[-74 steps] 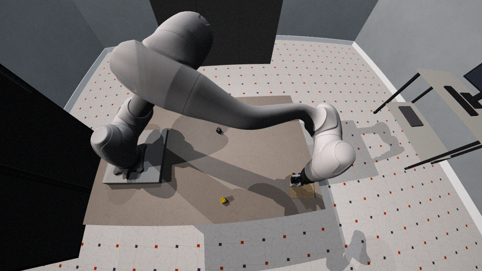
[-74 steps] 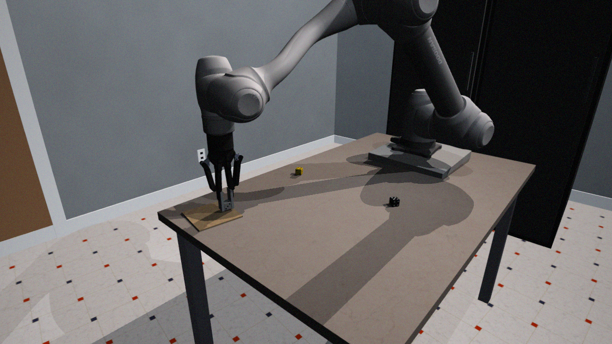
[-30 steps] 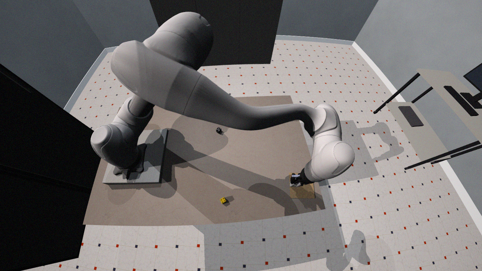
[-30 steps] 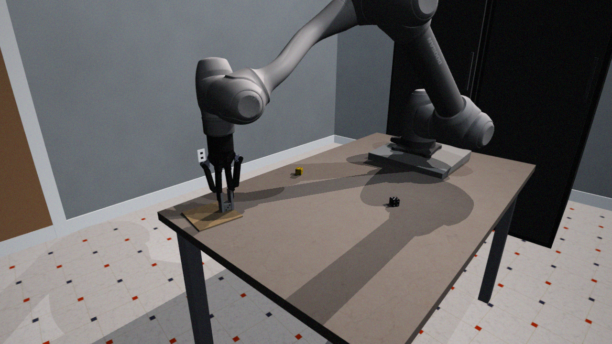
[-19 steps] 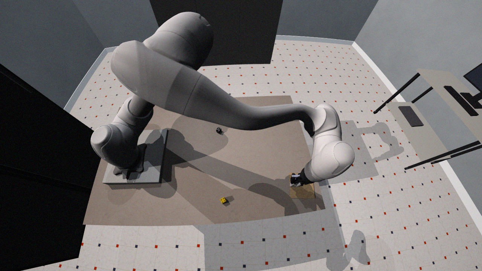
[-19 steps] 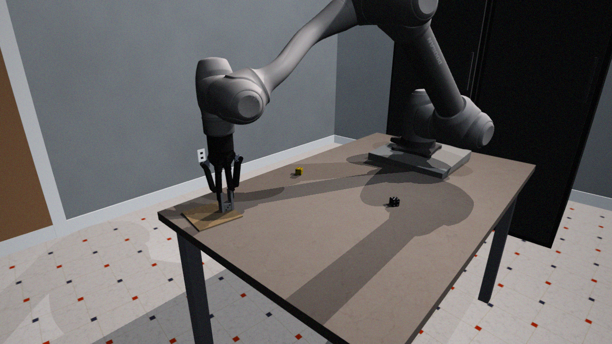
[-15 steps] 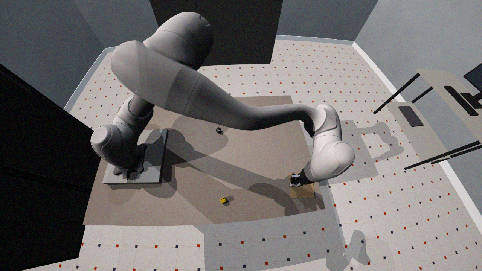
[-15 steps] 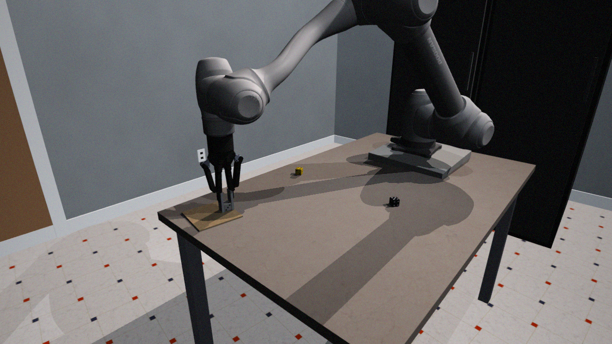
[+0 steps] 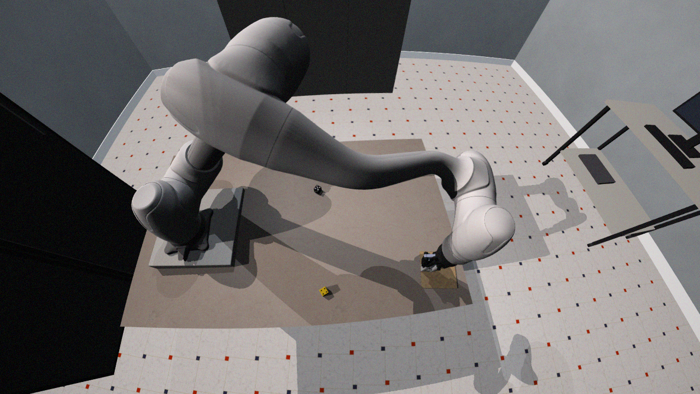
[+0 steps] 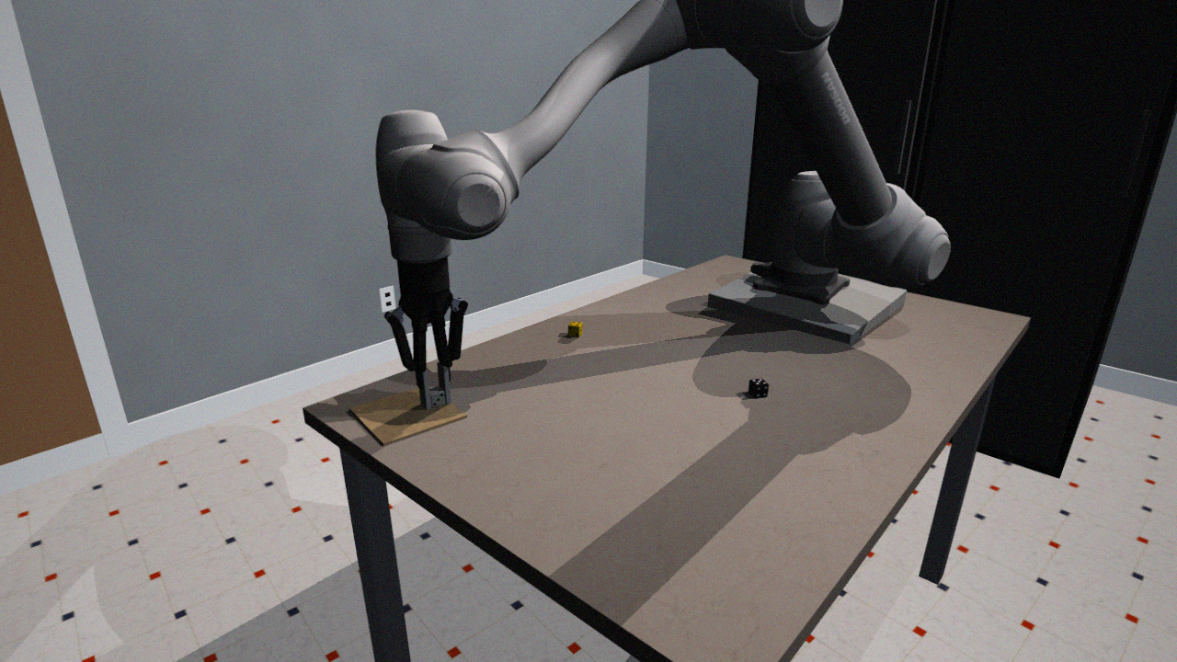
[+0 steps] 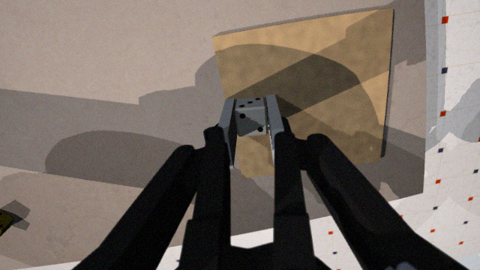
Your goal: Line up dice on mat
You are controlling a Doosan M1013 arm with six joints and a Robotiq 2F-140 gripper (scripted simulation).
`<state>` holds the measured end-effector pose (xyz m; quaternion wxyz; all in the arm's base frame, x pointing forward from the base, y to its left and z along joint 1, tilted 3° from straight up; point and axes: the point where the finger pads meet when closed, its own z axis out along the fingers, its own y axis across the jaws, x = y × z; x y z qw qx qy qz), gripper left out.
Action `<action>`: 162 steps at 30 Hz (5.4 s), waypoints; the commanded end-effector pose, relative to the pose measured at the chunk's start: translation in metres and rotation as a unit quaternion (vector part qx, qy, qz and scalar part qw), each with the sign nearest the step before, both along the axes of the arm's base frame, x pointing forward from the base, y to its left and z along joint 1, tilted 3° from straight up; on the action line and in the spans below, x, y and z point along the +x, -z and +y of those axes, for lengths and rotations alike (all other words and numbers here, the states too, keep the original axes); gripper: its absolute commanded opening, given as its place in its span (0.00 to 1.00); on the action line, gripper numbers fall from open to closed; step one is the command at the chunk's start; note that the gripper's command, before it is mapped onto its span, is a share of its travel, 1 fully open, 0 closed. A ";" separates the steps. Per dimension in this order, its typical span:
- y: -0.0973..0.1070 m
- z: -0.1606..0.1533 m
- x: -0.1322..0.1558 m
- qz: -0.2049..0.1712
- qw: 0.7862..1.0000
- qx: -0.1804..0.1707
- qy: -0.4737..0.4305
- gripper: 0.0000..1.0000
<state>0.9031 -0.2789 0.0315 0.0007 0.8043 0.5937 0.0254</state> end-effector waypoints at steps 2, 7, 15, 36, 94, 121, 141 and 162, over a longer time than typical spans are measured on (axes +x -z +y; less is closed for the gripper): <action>-0.002 0.000 0.001 -0.001 1.000 0.000 0.000 0.28; -0.002 0.000 0.001 -0.001 1.000 0.000 0.000 0.32; -0.002 0.000 0.001 -0.001 1.000 0.000 0.000 0.32; -0.063 -0.002 -0.002 -0.001 1.000 0.000 0.000 0.32; -0.087 -0.038 -0.230 0.007 0.964 0.012 0.265 1.00; -0.063 -0.016 -0.392 0.012 0.902 0.018 0.430 0.32; -0.063 -0.016 -0.392 0.012 0.902 0.018 0.430 0.32; -0.059 -0.016 -0.391 0.012 0.902 0.018 0.430 0.32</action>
